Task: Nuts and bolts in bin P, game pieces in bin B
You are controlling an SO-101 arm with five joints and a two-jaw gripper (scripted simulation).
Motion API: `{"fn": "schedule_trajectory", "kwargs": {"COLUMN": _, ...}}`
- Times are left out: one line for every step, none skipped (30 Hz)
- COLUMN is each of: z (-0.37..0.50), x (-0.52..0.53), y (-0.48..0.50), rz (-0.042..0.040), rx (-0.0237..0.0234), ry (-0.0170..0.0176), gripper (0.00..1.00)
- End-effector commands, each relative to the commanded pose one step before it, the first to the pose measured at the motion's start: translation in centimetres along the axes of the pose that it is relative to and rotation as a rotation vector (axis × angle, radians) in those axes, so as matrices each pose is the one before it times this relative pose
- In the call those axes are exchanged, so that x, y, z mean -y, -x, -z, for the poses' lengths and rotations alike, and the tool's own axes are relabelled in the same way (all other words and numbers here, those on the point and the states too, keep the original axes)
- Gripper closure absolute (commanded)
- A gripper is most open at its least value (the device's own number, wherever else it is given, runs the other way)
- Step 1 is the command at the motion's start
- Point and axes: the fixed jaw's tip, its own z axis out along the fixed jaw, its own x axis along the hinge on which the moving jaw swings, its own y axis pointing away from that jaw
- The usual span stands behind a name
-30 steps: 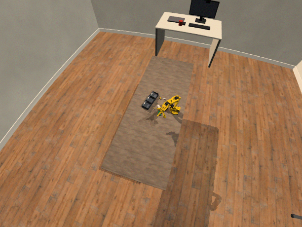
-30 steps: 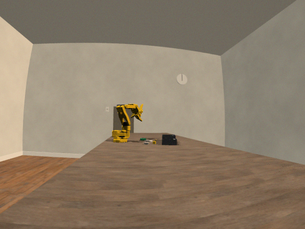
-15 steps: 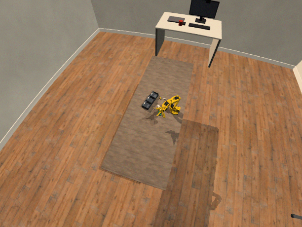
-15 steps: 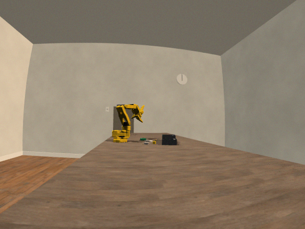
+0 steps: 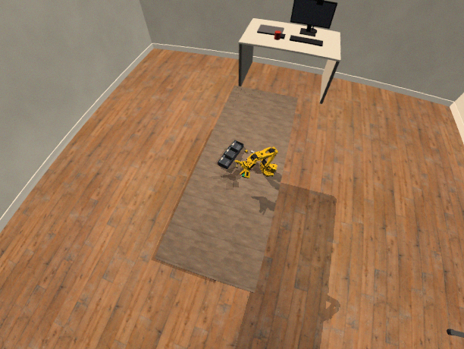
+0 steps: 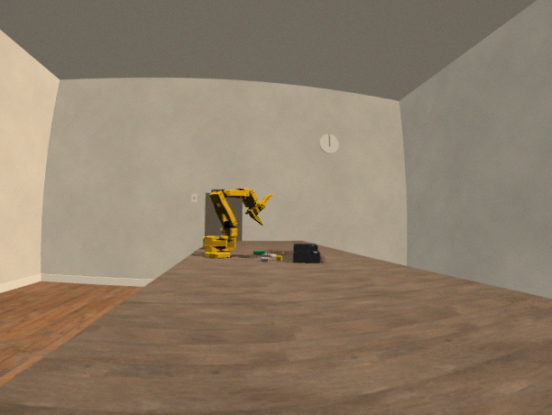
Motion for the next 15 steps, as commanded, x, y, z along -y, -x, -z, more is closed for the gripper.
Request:
{"fn": "schedule_trajectory", "kwargs": {"z": 0.6904, "x": 0.585, "y": -1.9425, "rz": -0.20944, "rx": -0.07001, "ry": 0.01010, "gripper": 0.00}}
{"fn": "schedule_trajectory", "kwargs": {"z": 0.0662, "x": 0.043, "y": -0.6087, "rz": -0.06116, "rx": -0.02332, "ry": 0.00849, "gripper": 0.00}}
{"fn": "schedule_trajectory", "kwargs": {"z": 0.0437, "x": 0.018, "y": -0.5417, "rz": -0.05379, "rx": -0.02083, "ry": 0.00768, "gripper": 0.00}}
{"fn": "schedule_trajectory", "kwargs": {"z": 0.0244, "x": 0.055, "y": -0.0781, "rz": -0.00974, "rx": -0.00324, "ry": 0.00035, "gripper": 0.00}}
{"fn": "schedule_trajectory", "kwargs": {"z": 0.0717, "x": 0.094, "y": -0.6304, "rz": -0.06566, "rx": -0.02475, "ry": 0.00735, "gripper": 0.00}}
{"fn": "schedule_trajectory", "kwargs": {"z": 0.0740, "x": 0.121, "y": -0.6349, "rz": -0.06752, "rx": -0.02523, "ry": 0.00672, "gripper": 0.00}}
{"fn": "schedule_trajectory", "kwargs": {"z": 0.0340, "x": 0.057, "y": -0.5325, "rz": -0.05442, "rx": -0.02100, "ry": 0.00593, "gripper": 0.00}}
{"fn": "schedule_trajectory", "kwargs": {"z": 0.0403, "x": 0.096, "y": -0.0987, "rz": -0.01467, "rx": -0.00454, "ry": 0.00005, "gripper": 0.00}}
{"fn": "schedule_trajectory", "kwargs": {"z": 0.0768, "x": 0.175, "y": -0.6306, "rz": -0.07037, "rx": -0.02580, "ry": 0.00520, "gripper": 0.00}}
{"fn": "schedule_trajectory", "kwargs": {"z": 0.0000, "x": 0.000, "y": 0.0000, "rz": 0.00000, "rx": 0.00000, "ry": 0.00000, "gripper": 0.00}}
{"fn": "schedule_trajectory", "kwargs": {"z": 0.0000, "x": 0.000, "y": 0.0000, "rz": 0.00000, "rx": 0.00000, "ry": 0.00000, "gripper": 0.00}}
{"fn": "schedule_trajectory", "kwargs": {"z": 0.0783, "x": 0.201, "y": -0.6231, "rz": -0.07133, "rx": -0.02581, "ry": 0.00439, "gripper": 0.00}}
{"fn": "schedule_trajectory", "kwargs": {"z": 0.0789, "x": 0.226, "y": -0.6106, "rz": -0.07197, "rx": -0.02575, "ry": 0.00358, "gripper": 0.00}}
{"fn": "schedule_trajectory", "kwargs": {"z": 0.0486, "x": 0.180, "y": -0.5360, "rz": -0.06224, "rx": -0.02262, "ry": 0.00307, "gripper": 0.00}}
{"fn": "schedule_trajectory", "kwargs": {"z": 0.0291, "x": 0.072, "y": -0.0543, "rz": -0.01010, "rx": -0.00288, "ry": -0.00025, "gripper": 0.00}}
